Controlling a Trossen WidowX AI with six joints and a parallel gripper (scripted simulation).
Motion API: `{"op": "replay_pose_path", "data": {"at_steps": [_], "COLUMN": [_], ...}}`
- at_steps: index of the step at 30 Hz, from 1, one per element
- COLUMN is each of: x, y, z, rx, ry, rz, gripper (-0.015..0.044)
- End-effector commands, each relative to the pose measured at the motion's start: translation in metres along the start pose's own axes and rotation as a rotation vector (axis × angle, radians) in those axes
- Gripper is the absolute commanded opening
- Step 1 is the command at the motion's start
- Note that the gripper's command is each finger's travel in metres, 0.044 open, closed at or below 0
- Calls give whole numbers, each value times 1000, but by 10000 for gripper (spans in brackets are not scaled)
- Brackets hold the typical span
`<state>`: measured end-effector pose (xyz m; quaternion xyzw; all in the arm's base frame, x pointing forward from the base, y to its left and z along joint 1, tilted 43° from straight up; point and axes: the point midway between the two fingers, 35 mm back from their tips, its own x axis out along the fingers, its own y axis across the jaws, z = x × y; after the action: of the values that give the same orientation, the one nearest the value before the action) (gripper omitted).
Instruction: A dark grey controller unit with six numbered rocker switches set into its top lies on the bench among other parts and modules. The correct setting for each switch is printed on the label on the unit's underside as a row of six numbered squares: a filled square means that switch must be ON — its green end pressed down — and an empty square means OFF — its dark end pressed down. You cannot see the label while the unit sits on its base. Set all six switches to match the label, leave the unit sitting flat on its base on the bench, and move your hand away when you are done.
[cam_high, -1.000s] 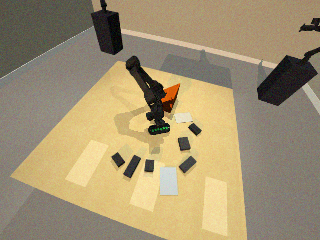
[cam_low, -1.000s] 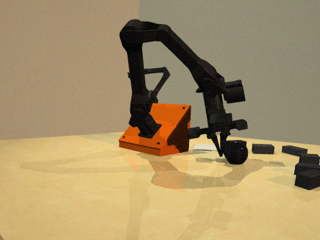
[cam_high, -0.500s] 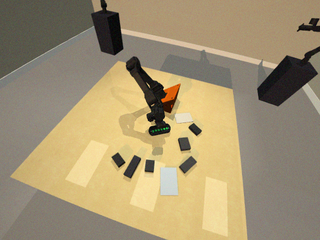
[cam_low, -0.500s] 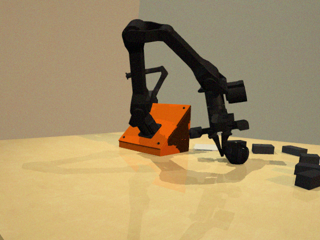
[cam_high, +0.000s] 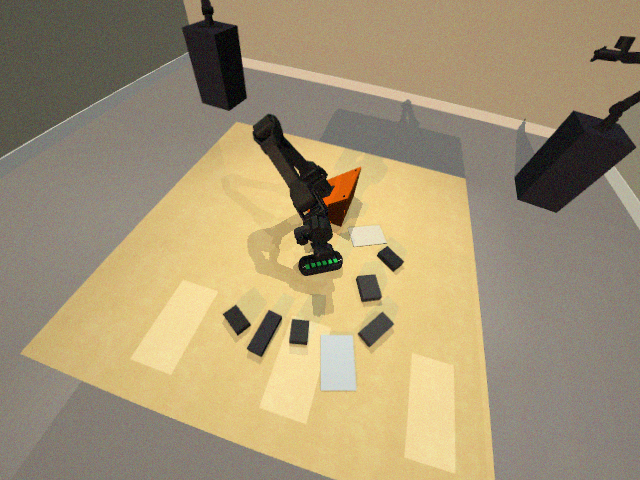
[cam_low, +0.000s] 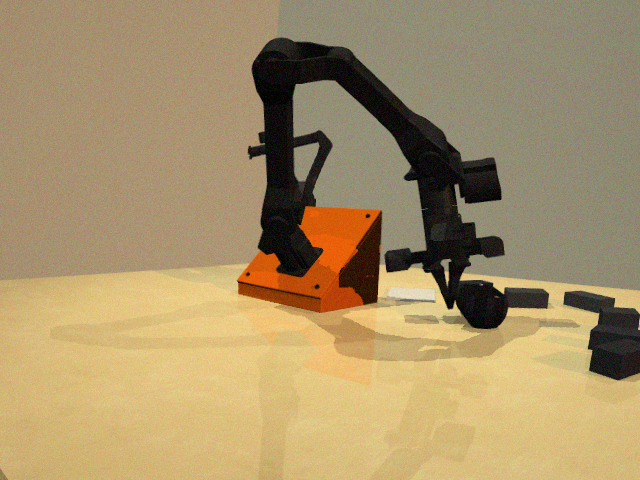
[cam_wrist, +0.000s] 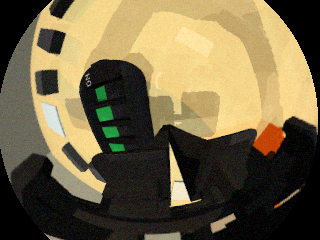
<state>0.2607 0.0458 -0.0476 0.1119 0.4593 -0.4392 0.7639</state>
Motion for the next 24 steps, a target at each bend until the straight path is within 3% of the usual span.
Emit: {"op": "replay_pose_path", "data": {"at_steps": [1,18,24], "x": [-34,-39,-81], "y": [-6,10,19], "z": [0,0,-1], "rx": [7,6,9], "ry": [-1,-2,0], "rz": [24,12,11], "gripper": [0,0,157]}}
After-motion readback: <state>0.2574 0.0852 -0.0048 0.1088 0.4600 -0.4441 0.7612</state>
